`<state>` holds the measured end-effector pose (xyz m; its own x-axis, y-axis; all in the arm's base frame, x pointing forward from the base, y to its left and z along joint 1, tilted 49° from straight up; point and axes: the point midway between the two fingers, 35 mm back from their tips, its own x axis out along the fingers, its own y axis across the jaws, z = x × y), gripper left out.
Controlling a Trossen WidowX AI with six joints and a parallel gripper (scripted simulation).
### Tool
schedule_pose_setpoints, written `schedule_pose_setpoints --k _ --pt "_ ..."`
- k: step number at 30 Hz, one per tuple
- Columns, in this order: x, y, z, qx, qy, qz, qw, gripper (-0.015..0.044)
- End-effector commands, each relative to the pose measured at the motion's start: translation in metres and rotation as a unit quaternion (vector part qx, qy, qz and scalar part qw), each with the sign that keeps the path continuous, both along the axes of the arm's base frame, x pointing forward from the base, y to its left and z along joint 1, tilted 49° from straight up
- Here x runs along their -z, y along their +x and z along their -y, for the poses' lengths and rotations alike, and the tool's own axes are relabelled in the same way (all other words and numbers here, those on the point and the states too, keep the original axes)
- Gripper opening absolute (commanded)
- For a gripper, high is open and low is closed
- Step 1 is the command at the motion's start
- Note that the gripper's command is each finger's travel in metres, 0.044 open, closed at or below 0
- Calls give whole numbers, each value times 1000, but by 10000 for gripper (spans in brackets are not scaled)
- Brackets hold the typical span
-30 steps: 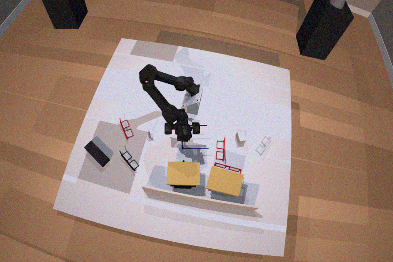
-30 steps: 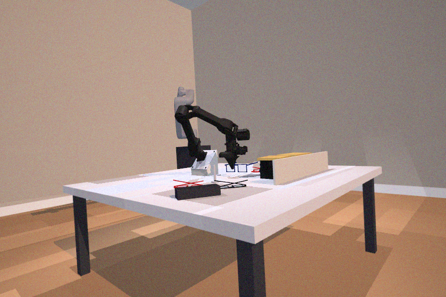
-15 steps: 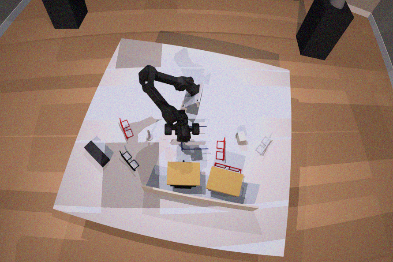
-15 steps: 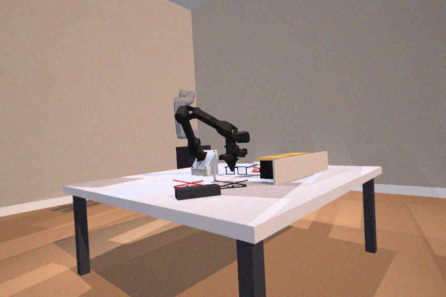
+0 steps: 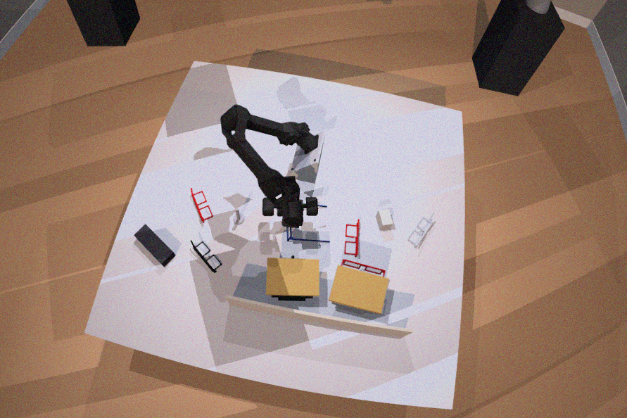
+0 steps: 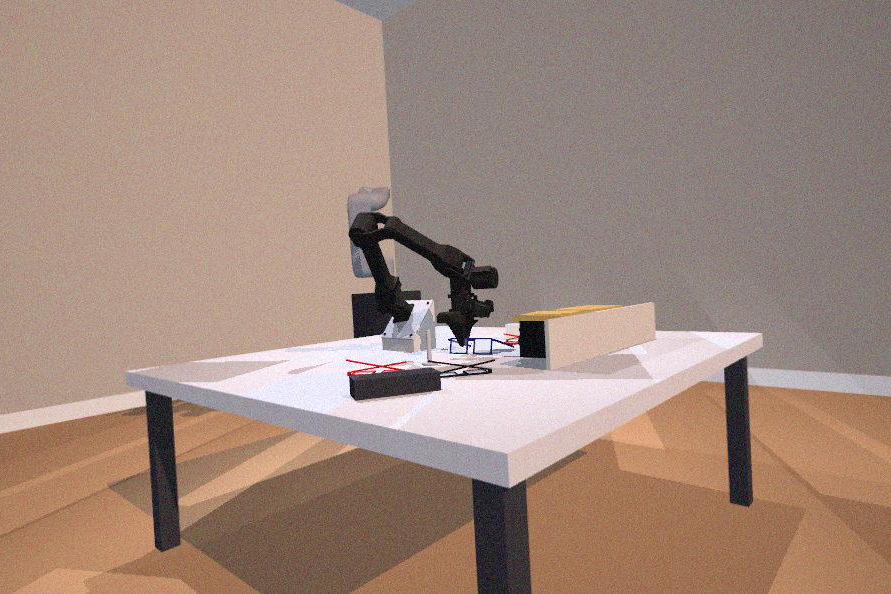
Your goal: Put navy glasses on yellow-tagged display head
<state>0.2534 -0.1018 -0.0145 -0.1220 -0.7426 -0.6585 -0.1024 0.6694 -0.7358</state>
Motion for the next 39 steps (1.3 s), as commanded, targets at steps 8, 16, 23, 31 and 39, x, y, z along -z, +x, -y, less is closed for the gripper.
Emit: schedule_pose_setpoints --k 8,16,23,31,39 --pt "0 0 -2 0 0 0 1000 107" --pt "1 0 -7 -1 -1 -1 1000 107" --pt "2 -1 -12 -2 -1 -2 1000 107" --pt "-8 2 -23 -2 -1 -2 1000 107" --pt "-32 6 -38 -5 -3 -3 1000 134"
